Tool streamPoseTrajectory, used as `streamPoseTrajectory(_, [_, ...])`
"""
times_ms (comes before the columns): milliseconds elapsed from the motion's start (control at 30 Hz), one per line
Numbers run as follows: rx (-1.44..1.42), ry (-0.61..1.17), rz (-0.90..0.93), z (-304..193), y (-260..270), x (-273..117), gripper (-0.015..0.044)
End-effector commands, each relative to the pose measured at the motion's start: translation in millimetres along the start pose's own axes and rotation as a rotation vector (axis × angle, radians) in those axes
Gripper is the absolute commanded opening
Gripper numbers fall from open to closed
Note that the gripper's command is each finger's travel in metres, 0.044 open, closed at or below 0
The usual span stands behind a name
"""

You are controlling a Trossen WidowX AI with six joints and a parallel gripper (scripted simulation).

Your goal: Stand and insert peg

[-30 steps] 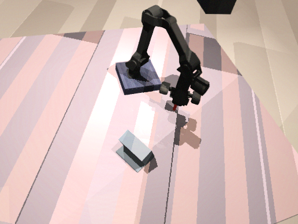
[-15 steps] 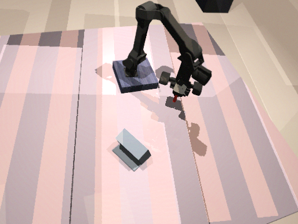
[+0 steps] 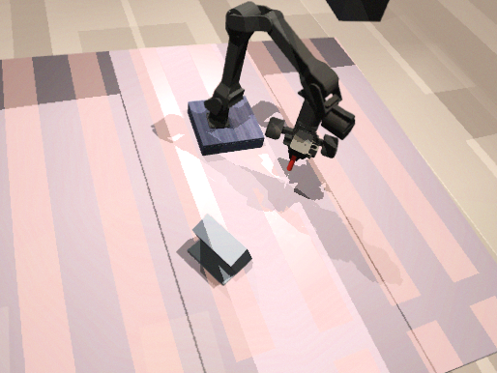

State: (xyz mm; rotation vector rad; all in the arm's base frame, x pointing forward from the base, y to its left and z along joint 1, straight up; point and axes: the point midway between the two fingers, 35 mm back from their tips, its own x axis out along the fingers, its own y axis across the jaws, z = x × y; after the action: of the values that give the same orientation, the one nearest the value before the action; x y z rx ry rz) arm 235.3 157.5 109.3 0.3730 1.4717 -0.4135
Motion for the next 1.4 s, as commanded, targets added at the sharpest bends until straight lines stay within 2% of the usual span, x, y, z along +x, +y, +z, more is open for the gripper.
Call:
streamPoseTrajectory(0, [-0.003,-0.034,-0.022,6,-1,4,0.0])
streamPoseTrajectory(1367, [-0.001,-0.392,-0.225,62,-13,32,0.0])
